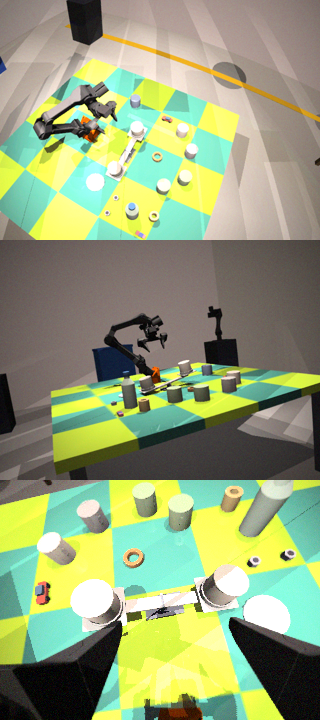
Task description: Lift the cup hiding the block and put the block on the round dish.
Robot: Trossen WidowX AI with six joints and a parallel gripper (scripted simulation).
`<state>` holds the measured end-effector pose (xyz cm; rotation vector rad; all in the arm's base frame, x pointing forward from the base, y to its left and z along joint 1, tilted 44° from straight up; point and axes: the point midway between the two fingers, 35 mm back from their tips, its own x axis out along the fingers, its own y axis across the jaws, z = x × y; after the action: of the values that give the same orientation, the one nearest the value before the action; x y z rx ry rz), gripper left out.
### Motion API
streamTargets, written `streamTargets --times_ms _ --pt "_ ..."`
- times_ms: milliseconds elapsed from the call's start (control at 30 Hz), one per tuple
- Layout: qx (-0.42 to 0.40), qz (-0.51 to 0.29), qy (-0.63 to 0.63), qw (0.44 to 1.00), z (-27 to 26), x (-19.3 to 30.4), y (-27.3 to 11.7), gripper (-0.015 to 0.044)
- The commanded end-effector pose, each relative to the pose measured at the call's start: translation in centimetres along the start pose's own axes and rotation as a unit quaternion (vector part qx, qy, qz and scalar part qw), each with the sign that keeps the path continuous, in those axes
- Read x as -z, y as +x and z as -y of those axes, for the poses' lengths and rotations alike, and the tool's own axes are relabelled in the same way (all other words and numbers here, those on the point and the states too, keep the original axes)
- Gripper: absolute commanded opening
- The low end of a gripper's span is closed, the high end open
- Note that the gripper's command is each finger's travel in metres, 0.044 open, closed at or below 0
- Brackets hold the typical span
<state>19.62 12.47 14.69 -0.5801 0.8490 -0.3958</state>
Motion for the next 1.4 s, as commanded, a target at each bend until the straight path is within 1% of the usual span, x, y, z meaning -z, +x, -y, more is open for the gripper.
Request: streamTargets --times_ms 0,400,733,1033,1367 --pt "0.011 -0.027 0.054 0.998 0.5 -0.8 0.8 0.0440" --pt "0.054 -0.110 0.208 0.970 2.6 -2.4 4.4 0.0440" --pt "0.094 -0.159 0.320 0.929 4.6 -3.3 7.1 0.0440" --pt "0.143 -0.192 0.427 0.872 6.9 -3.8 9.5 0.0440" --pt "0.204 -0.216 0.545 0.784 9.9 -4.0 12.5 0.0440"
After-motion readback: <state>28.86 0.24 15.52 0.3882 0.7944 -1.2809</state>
